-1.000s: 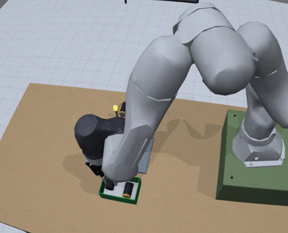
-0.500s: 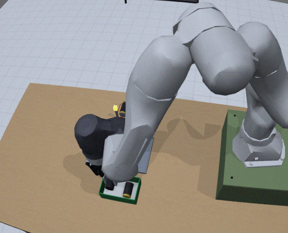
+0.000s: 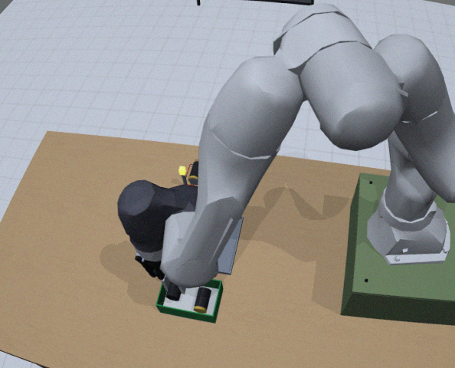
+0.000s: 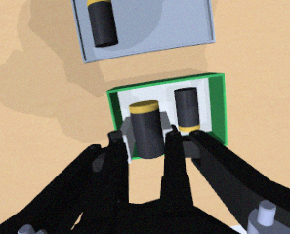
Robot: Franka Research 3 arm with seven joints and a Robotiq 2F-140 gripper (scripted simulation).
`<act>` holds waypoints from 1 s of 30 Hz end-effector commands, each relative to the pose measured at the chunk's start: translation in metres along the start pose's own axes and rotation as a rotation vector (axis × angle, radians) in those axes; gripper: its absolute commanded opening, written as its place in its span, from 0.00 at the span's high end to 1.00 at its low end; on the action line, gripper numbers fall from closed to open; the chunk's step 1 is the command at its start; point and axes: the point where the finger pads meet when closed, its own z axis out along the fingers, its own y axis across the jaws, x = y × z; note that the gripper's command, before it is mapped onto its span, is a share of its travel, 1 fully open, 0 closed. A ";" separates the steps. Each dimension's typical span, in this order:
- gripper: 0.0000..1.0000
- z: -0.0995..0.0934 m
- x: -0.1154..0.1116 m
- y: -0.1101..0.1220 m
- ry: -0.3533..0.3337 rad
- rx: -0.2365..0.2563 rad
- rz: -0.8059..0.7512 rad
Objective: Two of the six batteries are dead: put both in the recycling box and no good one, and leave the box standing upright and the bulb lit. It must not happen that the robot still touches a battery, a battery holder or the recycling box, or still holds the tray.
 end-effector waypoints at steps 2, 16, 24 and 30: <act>0.84 -0.001 -0.002 -0.001 -0.002 0.005 -0.006; 0.84 0.039 -0.002 -0.001 -0.002 0.005 -0.006; 0.84 0.063 -0.002 -0.001 -0.002 0.005 -0.006; 0.84 0.064 -0.002 -0.001 -0.002 0.005 -0.006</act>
